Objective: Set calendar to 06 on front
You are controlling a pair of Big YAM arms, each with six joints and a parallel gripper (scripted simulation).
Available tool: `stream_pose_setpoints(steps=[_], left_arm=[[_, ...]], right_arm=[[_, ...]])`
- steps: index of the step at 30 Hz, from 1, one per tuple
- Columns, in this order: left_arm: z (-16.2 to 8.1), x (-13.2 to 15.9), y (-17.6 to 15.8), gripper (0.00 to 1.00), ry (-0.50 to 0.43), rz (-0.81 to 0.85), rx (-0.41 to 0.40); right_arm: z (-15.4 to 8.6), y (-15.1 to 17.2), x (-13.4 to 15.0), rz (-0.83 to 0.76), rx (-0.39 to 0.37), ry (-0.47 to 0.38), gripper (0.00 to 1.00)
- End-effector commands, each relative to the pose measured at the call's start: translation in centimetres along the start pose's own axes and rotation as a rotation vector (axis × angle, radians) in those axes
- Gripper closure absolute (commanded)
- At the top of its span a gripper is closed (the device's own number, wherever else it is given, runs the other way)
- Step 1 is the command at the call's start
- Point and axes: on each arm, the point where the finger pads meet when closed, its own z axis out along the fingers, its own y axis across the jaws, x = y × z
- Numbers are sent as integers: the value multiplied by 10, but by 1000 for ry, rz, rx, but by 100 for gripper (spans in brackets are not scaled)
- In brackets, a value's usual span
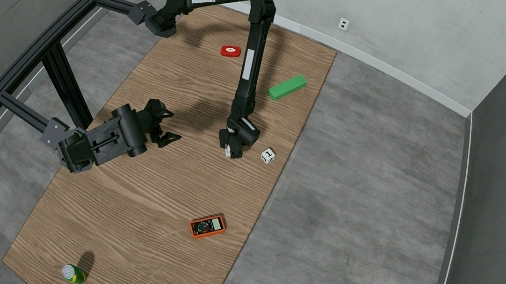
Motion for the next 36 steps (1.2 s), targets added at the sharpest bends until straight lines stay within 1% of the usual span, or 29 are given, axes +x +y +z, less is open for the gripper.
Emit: stream_pose_setpoints(steps=[1, 6, 7, 8, 10, 11, 12, 15, 18, 20, 25, 27, 29, 30, 31, 36], left_arm=[[-18, -9, 7, 36, -19, 5, -12], [-20, 6, 7, 36, 3, 18, 4], [-20, 6, 7, 36, 3, 18, 4], [-25, 0, 5, 36, -6, 17, 0], [-25, 0, 5, 36, -6, 17, 0], [-25, -2, -1, 36, -6, 21, 1], [-32, 0, 1, 36, -6, 15, 0], [-40, 1, 0, 36, -6, 15, 0], [-44, 0, -6, 36, -11, 10, -6], [-56, 3, -10, 36, -5, 15, -1], [-95, 5, -11, 36, -5, 15, -2], [-95, 5, -11, 36, -5, 15, -2], [-104, -4, -2, 36, -20, 3, -12], [-85, 2, -5, 36, 3, -3, -2], [-75, 8, -1, 36, 16, -5, 3], [-72, 3, 3, 36, 6, -12, -1]], right_arm=[[3, -2, -7, 11, 10, -20, 0], [3, -2, -7, 11, 10, -20, 0], [3, -2, -7, 11, 10, -20, 0], [3, -2, -7, 11, 10, -20, 0], [3, -2, -7, 11, 10, -20, 0], [3, -2, -7, 11, 10, -20, 0], [3, -2, -7, 11, 10, -20, 0], [3, -2, -7, 11, 10, -20, 0], [3, -2, -7, 11, 10, -20, 0], [3, -2, -7, 11, 10, -20, 0], [3, -2, -7, 11, 10, -20, 0], [3, -2, -7, 11, 10, -20, 0], [3, -2, -7, 11, 10, -20, 0], [3, -2, -7, 11, 10, -20, 0], [3, -2, -7, 11, 10, -20, 0], [3, -2, -7, 11, 10, -20, 0]])
